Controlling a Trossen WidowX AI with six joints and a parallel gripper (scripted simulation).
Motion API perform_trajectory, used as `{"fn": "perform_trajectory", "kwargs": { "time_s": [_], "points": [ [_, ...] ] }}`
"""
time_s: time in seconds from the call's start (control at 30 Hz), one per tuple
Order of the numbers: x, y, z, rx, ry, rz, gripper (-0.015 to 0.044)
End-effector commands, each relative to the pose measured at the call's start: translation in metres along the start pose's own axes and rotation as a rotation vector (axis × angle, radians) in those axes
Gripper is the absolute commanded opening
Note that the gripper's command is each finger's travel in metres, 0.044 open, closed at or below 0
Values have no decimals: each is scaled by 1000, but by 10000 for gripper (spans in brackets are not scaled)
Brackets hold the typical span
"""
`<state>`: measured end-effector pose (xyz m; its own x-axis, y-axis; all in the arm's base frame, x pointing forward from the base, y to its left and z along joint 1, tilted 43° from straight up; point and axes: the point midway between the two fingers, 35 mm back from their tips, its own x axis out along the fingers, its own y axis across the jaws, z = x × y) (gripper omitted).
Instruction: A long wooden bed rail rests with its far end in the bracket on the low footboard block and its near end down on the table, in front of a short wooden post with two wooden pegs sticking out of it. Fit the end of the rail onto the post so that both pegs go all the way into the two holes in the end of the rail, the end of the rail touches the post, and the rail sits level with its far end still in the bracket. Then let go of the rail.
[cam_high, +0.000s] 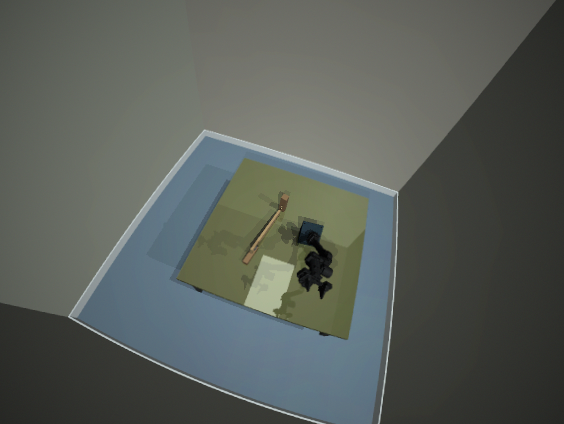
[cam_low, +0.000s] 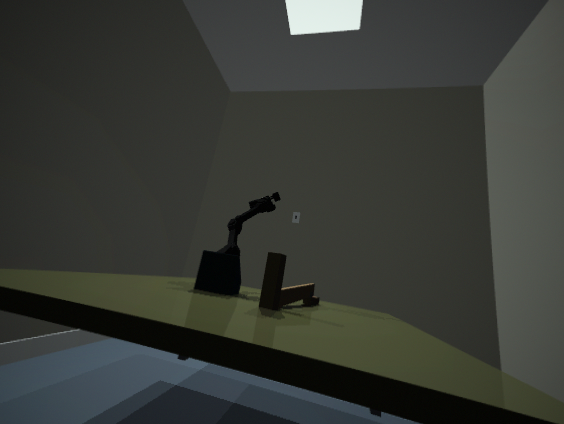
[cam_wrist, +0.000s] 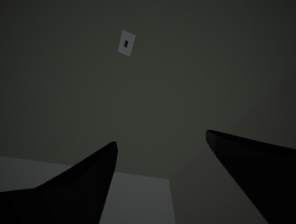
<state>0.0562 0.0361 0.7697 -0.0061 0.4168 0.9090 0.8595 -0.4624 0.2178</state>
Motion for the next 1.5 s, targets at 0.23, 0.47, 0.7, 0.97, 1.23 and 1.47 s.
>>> {"fn": "perform_trajectory", "kwargs": {
  "time_s": [0.23, 0.47, 0.7, 0.97, 1.23, 1.47],
  "points": [
    [-28, 98, 18, 156, -3, 254, 440],
    [-52, 145, 29, 300, 28, 390, 440],
    [-113, 238, 60, 368, -8, 681, 440],
    [-201, 320, 94, 451, -44, 993, 440],
    [-314, 379, 137, 555, -98, 1332, 440],
    [-422, 402, 178, 677, -140, 1634, 440]
  ]
}}
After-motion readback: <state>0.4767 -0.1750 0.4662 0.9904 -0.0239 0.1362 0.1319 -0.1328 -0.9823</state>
